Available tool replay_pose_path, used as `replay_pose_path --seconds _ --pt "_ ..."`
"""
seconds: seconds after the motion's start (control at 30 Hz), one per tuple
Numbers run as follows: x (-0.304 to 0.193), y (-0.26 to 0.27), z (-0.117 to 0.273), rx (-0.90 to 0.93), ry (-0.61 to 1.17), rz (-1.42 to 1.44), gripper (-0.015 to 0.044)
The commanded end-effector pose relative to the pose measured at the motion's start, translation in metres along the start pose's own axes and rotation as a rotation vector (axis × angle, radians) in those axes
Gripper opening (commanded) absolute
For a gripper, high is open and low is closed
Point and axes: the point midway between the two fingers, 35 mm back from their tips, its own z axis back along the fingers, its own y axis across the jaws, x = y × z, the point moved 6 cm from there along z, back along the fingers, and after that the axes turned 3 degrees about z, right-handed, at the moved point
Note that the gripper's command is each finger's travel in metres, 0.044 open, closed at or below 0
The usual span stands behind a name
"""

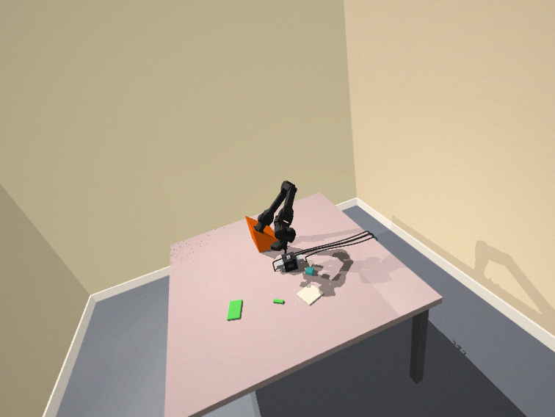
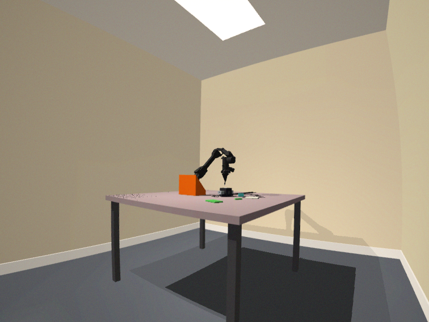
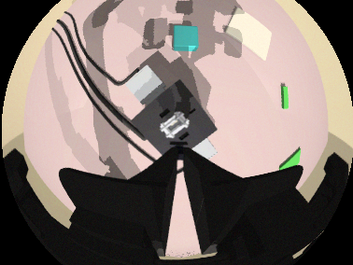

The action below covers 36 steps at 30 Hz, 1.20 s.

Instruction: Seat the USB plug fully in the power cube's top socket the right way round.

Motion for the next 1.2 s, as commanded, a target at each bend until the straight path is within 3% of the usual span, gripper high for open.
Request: replay_pose_path --seconds 0.0,0.77,1.17 --pt "-0.0001 0.0000 0.0000 0.000 0.000 0.093 0.0000" --pt "-0.0001 0.0000 0.0000 0.000 0.000 0.691 0.0000" --pt "-0.0001 0.0000 0.0000 0.000 0.000 0.709 0.0000"
